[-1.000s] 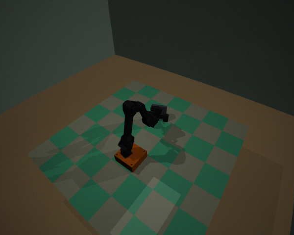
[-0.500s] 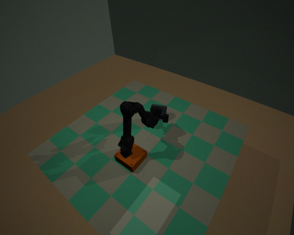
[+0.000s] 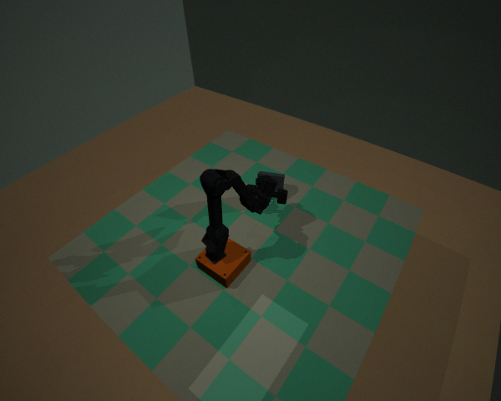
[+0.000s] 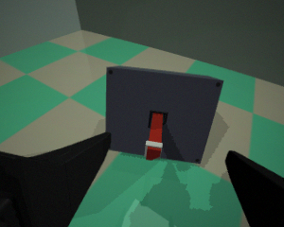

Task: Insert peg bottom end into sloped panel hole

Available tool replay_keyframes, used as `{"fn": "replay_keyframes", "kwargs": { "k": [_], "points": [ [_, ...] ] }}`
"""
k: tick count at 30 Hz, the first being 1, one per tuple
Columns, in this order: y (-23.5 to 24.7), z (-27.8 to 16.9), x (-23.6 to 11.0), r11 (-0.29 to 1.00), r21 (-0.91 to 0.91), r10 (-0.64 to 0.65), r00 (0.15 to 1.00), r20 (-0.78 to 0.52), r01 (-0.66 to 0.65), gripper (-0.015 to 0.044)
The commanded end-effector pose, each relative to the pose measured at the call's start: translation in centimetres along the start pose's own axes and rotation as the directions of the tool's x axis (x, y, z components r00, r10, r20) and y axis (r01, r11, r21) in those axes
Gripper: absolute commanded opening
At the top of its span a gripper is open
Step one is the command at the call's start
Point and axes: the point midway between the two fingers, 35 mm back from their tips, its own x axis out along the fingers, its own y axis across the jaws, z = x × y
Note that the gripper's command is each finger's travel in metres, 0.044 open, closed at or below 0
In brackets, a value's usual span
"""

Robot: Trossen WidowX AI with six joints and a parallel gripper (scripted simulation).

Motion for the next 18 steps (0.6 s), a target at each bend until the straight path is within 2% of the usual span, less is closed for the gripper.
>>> {"fn": "replay_keyframes", "kwargs": {
  "k": [1,18],
  "points": [
    [0.1,0.0,-0.5,1.0,-0.006,0.003,1.0,0.001,-0.003,0.044],
    [-0.1,0.0,-2.4,1.0,-0.005,0.001,1.0,0.002,-0.001,0.044]
  ]
}}
